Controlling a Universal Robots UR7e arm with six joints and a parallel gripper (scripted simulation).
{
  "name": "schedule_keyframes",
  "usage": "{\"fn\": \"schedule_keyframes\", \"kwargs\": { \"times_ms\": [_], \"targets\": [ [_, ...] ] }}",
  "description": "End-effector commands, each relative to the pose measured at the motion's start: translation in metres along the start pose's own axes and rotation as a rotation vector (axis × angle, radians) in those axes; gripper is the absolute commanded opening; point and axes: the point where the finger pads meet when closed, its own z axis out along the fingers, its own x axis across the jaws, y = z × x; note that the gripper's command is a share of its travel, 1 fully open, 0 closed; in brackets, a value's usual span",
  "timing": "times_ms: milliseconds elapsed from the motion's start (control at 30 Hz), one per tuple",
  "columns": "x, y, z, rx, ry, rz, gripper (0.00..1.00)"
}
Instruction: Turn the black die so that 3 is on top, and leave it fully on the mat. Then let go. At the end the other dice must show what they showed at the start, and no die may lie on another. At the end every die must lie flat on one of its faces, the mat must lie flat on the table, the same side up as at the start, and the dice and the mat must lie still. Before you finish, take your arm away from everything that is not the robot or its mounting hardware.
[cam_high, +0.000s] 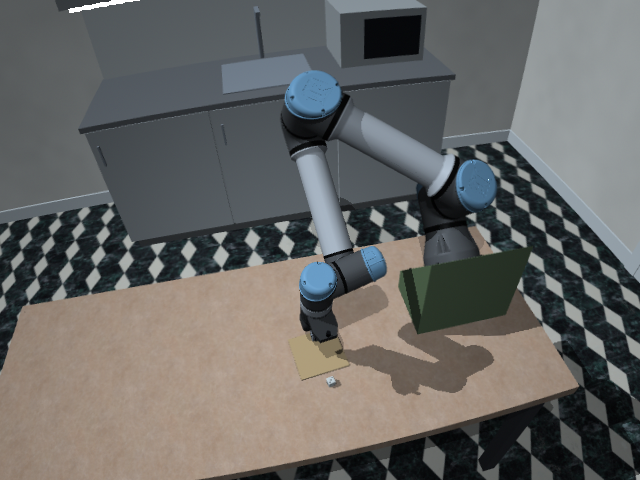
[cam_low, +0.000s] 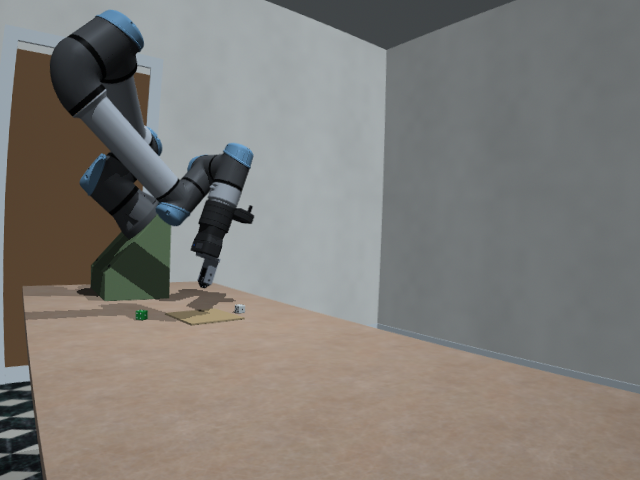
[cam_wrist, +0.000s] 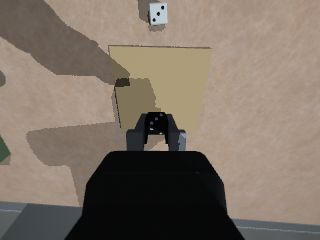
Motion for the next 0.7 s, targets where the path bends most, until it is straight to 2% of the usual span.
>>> {"fn": "schedule_keyframes", "kwargs": {
  "times_ms": [0, 400, 500, 667],
  "targets": [
    [0.0013, 0.0011, -0.0009, 0.047, 0.021, -0.003, 0.40],
    [0.0017, 0.0015, -0.0009, 0.070, 0.023, -0.004, 0.40],
    [0.0011, 0.0018, 0.0001, 0.109, 0.017, -0.005, 0.40],
    [0.0006, 0.0032, 0.0010, 0.214, 0.013, -0.007, 0.40]
  ]
}}
